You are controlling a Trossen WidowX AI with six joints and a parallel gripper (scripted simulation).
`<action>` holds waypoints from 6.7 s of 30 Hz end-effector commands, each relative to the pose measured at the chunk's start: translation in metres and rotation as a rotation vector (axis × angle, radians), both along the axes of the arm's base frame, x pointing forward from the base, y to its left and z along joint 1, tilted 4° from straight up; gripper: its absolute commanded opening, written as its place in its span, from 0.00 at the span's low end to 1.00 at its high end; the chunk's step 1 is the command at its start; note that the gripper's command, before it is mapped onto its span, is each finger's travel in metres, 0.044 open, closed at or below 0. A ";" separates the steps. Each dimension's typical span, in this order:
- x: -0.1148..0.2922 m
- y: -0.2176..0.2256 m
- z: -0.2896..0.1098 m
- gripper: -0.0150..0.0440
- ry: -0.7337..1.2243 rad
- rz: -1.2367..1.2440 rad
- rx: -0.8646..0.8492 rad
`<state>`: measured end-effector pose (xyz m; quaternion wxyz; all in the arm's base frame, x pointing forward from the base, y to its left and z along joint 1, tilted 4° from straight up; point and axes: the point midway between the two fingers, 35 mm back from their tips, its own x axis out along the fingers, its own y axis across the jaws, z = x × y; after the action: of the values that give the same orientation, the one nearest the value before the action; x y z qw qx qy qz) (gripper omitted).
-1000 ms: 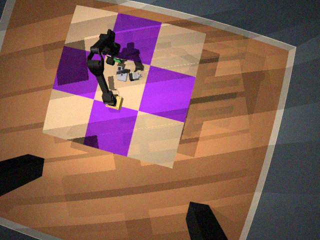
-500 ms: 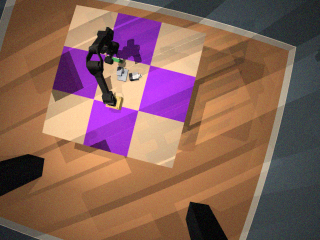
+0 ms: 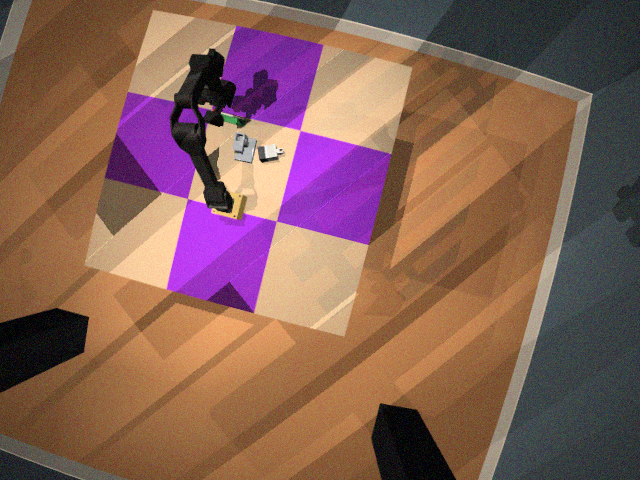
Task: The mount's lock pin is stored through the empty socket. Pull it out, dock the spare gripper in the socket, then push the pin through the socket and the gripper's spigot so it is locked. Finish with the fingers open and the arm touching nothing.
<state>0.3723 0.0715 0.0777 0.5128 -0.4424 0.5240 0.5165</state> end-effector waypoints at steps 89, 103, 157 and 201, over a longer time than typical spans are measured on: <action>-0.098 -0.191 -0.049 1.00 -0.061 -2.699 -0.081; -0.097 -0.193 -0.071 1.00 -0.061 -2.699 -0.081; -0.106 -0.194 -0.039 0.25 -0.065 -2.532 -0.100; -0.122 -0.211 -0.068 0.25 -0.103 -2.003 -0.125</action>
<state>0.2494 -0.1394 0.0114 0.7068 0.1550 0.6597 -0.2031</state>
